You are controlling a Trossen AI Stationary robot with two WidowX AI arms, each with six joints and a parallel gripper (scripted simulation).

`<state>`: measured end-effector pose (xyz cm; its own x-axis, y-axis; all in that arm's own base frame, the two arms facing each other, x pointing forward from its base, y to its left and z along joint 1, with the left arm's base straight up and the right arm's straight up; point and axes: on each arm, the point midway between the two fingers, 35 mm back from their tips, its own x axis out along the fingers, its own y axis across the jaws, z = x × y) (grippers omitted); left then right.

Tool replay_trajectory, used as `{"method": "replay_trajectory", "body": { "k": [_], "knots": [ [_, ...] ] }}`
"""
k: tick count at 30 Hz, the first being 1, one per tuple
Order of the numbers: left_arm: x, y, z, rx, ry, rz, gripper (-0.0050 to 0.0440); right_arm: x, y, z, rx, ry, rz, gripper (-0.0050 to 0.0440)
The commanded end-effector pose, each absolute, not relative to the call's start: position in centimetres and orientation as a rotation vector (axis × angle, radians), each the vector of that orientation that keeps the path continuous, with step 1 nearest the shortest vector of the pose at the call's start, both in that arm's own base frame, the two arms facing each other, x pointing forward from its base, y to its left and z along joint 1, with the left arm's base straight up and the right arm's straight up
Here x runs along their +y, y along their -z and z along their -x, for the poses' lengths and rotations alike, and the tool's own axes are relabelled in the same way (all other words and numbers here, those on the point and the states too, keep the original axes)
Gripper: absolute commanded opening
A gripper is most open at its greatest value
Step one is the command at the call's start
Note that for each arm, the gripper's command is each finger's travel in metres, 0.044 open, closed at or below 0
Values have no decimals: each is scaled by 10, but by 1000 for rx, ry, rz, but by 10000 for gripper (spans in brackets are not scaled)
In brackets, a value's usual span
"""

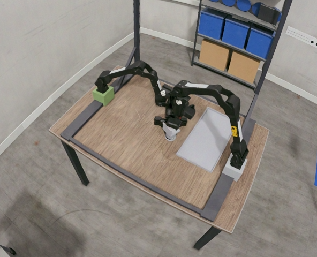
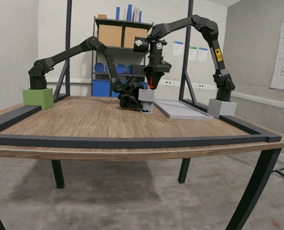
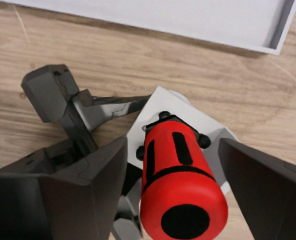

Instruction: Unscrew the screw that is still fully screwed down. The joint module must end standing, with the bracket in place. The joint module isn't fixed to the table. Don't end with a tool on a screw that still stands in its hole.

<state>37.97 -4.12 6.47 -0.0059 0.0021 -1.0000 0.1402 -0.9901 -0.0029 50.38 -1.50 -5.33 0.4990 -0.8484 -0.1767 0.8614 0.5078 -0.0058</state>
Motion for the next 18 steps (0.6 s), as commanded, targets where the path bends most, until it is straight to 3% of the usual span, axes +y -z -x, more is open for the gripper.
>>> {"method": "replay_trajectory", "body": {
  "k": [1, 18],
  "knots": [
    [-43, -77, -384, 140, 2114, -2180, 250, -16, 39, -510, 136, 1039, -112, 245],
    [-43, -78, -383, 140, 2114, -2180, 250, -16, 39, -510, 136, 1039, -112, 245]
  ]
}}
